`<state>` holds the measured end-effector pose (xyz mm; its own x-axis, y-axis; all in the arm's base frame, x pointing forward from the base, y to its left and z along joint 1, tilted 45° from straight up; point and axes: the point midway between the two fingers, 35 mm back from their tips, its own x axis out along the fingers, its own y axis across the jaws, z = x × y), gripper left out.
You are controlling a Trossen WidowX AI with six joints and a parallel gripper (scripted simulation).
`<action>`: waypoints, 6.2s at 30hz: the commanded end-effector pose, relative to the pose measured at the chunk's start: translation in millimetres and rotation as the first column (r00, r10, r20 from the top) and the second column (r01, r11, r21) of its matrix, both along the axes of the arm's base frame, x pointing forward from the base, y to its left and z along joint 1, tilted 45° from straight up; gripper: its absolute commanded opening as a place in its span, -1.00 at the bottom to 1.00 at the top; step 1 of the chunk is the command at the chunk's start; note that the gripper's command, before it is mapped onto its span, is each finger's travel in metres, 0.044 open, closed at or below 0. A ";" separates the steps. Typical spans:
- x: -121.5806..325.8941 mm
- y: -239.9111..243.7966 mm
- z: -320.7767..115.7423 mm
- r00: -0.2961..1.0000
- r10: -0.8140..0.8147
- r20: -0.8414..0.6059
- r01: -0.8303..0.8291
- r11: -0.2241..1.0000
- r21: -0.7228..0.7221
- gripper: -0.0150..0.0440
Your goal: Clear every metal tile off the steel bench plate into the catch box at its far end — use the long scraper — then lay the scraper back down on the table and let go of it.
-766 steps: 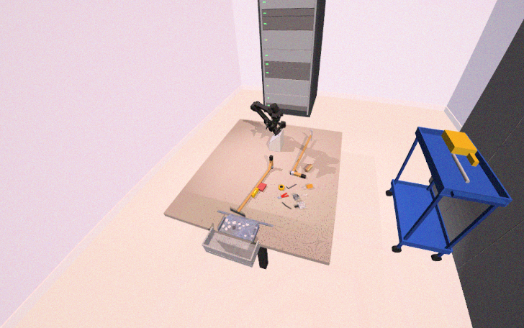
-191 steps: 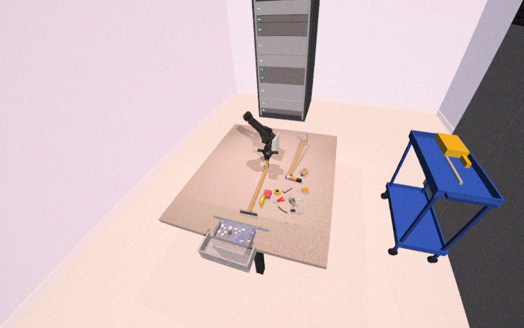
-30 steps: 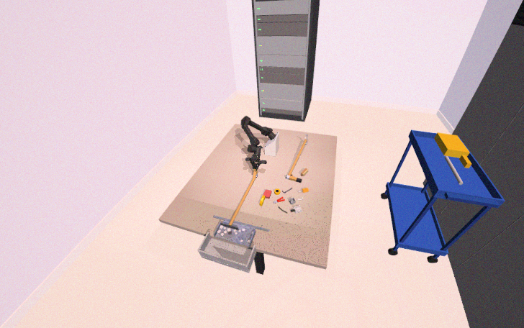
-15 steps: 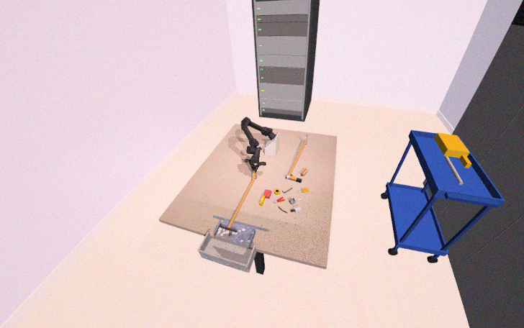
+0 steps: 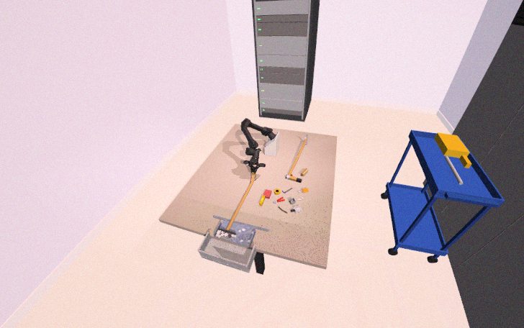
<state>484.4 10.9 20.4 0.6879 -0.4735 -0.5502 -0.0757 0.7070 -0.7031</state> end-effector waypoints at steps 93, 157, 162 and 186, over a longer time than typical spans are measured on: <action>13.1 6.2 3.1 1.000 0.007 0.010 -0.007 1.000 0.002 -0.49; -65.2 -5.9 1.9 1.000 0.011 0.011 -0.011 1.000 0.003 -0.49; -71.6 -7.1 1.6 1.000 0.012 0.011 -0.012 1.000 0.003 -0.49; -103.2 -13.0 -0.5 1.000 0.014 0.011 -0.014 1.000 0.003 -0.49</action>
